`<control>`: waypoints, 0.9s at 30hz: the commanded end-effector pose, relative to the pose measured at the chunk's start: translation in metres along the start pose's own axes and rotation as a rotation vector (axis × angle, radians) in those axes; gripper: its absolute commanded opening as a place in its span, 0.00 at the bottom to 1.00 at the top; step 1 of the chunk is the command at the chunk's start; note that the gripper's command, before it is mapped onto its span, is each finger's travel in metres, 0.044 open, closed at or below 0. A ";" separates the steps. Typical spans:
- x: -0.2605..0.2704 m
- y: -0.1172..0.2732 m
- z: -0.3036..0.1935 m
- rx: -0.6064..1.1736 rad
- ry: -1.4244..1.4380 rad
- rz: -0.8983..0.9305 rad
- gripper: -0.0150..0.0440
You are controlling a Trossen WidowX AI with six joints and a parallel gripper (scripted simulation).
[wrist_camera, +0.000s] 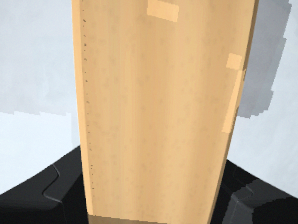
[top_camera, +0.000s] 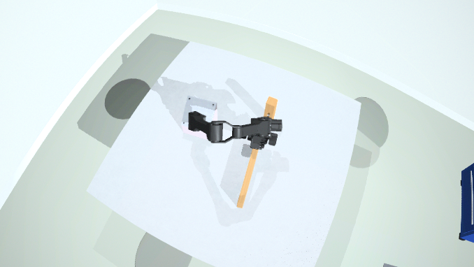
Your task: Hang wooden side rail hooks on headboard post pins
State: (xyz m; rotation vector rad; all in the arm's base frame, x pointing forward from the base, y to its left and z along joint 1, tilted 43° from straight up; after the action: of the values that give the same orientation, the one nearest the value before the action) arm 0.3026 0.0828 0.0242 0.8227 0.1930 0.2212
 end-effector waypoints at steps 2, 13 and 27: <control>0.000 0.000 0.000 -0.005 0.003 0.001 0.25; -0.001 0.000 0.001 -0.005 -0.071 0.001 0.25; 0.001 0.000 0.001 -0.005 -0.171 0.001 0.25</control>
State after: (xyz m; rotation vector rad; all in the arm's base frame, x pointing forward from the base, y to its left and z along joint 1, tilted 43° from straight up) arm 0.3015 0.0825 0.0246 0.8339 0.0617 0.1598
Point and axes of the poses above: the point midway between the two fingers, 35 mm back from their tips, its own y axis back along the fingers, its own x axis across the jaws, z = x × y, the point moved 10 cm from there along y, back along the fingers, and after that the axes turned 6 degrees about y, right-handed, at the moved point
